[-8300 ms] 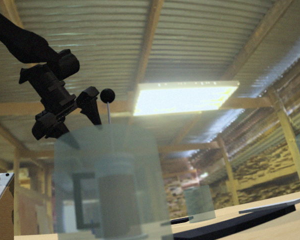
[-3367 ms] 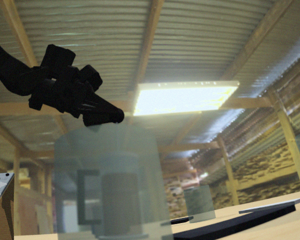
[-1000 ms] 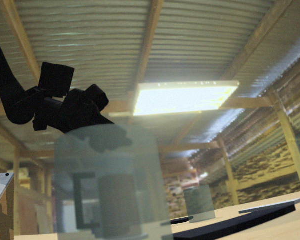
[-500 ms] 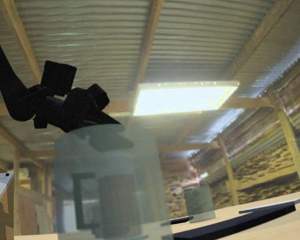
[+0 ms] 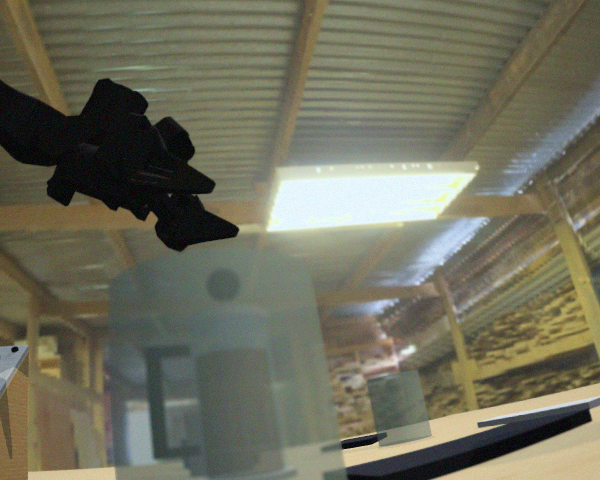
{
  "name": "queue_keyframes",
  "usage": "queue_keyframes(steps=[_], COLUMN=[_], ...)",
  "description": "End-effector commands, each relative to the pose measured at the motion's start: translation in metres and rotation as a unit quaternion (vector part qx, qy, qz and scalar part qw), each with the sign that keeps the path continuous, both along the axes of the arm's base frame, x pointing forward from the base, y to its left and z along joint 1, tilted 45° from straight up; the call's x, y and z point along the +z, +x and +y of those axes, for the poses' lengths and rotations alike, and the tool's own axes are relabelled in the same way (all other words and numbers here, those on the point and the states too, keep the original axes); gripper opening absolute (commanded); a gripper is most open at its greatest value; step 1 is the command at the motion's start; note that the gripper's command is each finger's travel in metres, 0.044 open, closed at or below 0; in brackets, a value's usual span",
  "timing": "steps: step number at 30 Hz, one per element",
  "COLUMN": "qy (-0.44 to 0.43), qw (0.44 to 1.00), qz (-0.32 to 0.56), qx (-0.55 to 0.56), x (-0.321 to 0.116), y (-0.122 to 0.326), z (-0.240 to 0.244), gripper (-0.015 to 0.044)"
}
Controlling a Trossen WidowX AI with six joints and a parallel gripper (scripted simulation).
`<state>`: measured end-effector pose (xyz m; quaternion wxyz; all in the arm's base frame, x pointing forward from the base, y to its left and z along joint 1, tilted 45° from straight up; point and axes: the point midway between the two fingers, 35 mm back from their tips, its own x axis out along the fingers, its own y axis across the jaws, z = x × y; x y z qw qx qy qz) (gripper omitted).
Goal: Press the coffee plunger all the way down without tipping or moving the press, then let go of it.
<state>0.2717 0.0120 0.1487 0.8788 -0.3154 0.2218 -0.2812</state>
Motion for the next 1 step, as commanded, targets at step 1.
queue_keyframes(steps=[1], qy=[0.001], qw=[1.0], qz=[-0.007], qx=[-0.001], x=[0.0075], y=[-0.0026], z=[0.0024], gripper=[0.044])
